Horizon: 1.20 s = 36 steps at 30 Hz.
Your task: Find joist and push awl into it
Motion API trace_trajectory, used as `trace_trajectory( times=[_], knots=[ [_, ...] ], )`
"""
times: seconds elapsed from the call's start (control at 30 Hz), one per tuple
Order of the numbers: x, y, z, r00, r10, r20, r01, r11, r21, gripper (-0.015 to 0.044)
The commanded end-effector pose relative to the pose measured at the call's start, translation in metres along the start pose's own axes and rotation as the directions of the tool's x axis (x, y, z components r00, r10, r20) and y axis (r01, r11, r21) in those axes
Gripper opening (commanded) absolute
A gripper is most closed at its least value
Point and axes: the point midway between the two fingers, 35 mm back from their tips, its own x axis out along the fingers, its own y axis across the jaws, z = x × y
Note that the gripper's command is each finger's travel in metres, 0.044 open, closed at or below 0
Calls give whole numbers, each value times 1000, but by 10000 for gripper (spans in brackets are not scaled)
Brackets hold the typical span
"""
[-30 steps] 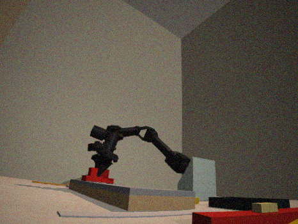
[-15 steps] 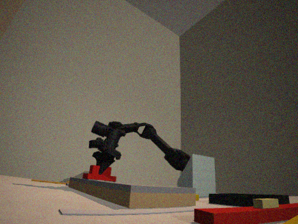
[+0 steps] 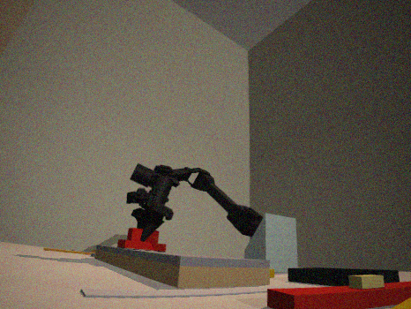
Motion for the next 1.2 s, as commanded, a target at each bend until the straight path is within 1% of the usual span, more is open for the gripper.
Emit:
trace_trajectory(
  times=[0.0, 1.17],
  knots=[
    [0, 12, -2, 1000, 4, 0, -4, 1000, -6, 0],
    [-1, 102, -2, 1000, 8, 0, -8, 1000, -4, 0]
  ],
)
